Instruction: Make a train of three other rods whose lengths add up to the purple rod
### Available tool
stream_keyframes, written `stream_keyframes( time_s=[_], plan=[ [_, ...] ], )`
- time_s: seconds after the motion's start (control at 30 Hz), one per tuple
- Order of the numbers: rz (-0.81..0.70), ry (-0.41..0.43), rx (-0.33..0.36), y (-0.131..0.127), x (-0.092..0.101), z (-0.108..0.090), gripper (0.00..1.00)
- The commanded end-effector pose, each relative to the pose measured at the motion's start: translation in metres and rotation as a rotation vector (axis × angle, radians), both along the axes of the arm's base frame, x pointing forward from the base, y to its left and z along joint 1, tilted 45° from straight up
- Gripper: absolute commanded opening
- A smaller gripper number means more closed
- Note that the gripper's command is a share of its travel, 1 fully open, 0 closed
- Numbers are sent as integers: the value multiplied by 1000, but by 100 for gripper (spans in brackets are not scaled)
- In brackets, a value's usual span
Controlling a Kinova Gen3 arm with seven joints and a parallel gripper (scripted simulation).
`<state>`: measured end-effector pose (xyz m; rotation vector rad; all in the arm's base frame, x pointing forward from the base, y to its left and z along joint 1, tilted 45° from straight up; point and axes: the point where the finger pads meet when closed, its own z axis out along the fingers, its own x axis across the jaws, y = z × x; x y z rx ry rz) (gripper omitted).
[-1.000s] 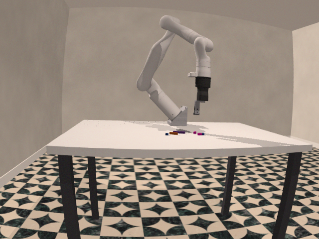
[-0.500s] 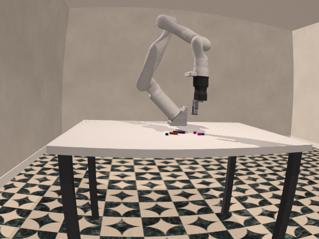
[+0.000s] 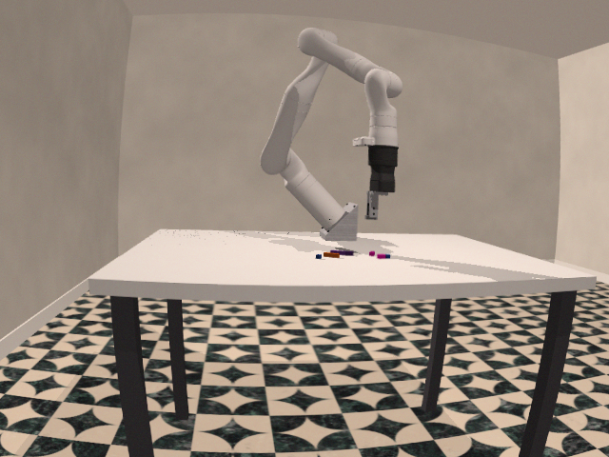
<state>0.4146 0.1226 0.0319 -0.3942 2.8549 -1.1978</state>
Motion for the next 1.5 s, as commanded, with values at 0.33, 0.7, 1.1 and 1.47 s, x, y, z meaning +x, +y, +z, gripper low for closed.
stream_keyframes(
  time_s=[0.33,0.7,1.1,1.47],
  plan=[
    [13,12,0,-10,2,-11,24],
    [14,15,-3,-44,6,-43,24],
    [14,12,0,-61,11,-62,24],
    [14,12,0,-61,11,-62,24]
  ],
)
